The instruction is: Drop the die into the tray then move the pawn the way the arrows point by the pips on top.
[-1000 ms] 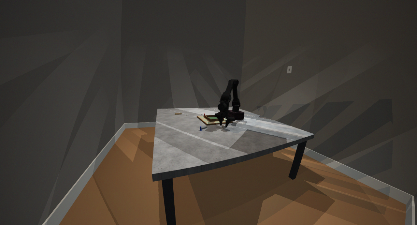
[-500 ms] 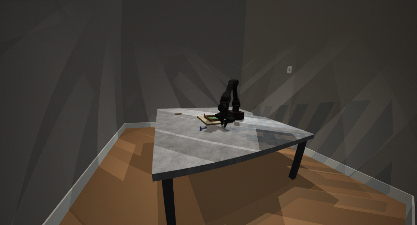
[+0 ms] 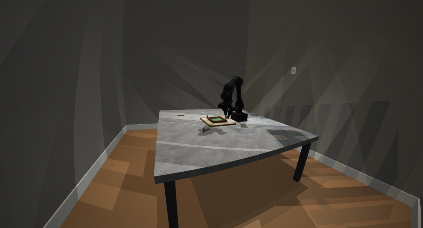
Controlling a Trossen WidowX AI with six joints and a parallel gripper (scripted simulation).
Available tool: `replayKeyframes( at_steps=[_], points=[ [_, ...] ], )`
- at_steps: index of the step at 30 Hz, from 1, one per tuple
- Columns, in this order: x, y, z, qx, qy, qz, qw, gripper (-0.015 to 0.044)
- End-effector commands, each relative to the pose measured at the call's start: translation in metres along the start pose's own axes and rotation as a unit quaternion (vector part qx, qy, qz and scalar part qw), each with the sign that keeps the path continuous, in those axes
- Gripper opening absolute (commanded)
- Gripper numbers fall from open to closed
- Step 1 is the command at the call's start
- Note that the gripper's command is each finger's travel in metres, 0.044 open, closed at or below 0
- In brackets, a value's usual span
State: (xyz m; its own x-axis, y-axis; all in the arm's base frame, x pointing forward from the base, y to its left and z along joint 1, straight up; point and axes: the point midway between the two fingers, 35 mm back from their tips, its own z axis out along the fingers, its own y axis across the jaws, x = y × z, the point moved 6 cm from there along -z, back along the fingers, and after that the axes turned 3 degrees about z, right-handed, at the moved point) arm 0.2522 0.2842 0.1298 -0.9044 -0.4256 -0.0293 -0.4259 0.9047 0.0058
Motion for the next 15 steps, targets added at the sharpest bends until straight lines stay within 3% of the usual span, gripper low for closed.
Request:
replayKeyframes(
  at_steps=[1,6,15],
  points=[
    [0.003,-0.003,-0.023,-0.002,-0.001,-0.002,1.0,0.0],
    [0.003,-0.008,-0.022,-0.002,-0.001,0.001,1.0,0.0],
    [0.006,-0.067,-0.014,0.0,0.0,0.038,0.999,0.0]
  ],
)
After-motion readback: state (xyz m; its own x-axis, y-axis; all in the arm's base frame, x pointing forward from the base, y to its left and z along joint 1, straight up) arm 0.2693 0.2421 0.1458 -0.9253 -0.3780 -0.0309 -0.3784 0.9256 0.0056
